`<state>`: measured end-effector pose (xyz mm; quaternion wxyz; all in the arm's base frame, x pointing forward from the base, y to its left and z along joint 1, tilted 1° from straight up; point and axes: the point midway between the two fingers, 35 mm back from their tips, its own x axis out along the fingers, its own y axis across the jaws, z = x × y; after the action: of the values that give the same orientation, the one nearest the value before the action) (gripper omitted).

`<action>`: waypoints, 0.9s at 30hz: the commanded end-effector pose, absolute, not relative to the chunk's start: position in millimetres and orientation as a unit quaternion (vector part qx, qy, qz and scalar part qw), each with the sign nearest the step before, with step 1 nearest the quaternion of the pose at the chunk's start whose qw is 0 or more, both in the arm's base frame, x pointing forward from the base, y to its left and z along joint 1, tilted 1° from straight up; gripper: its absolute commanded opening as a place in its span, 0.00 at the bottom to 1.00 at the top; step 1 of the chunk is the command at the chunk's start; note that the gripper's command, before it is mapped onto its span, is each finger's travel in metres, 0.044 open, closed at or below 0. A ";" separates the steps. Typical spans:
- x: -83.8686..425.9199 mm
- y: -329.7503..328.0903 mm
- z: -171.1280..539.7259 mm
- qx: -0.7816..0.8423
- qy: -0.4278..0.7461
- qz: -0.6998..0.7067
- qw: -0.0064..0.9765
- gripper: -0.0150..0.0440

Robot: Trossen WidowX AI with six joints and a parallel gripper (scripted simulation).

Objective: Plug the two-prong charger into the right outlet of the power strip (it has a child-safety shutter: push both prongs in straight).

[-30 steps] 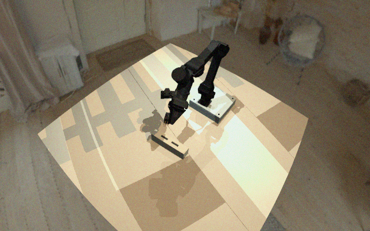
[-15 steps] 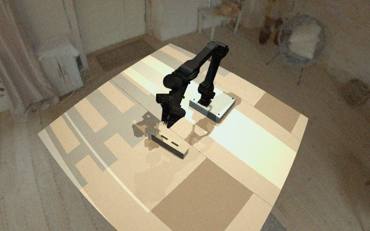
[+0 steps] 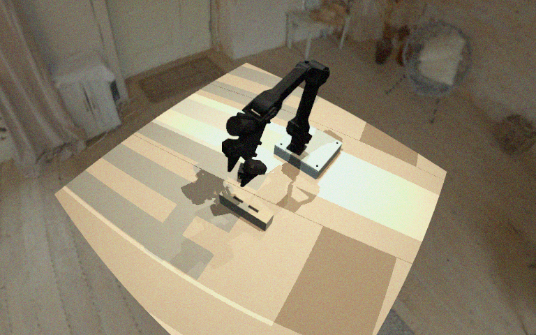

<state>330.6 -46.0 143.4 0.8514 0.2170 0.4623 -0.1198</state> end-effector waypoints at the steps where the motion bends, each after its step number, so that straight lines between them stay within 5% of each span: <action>1: 322.6 -54.7 131.5 0.175 0.491 -0.115 0.846 1.00; 27: 265.9 -97.5 80.4 -0.041 0.639 -0.010 0.768 1.00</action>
<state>275.2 -92.8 87.3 0.7845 -0.0186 0.6192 -0.0281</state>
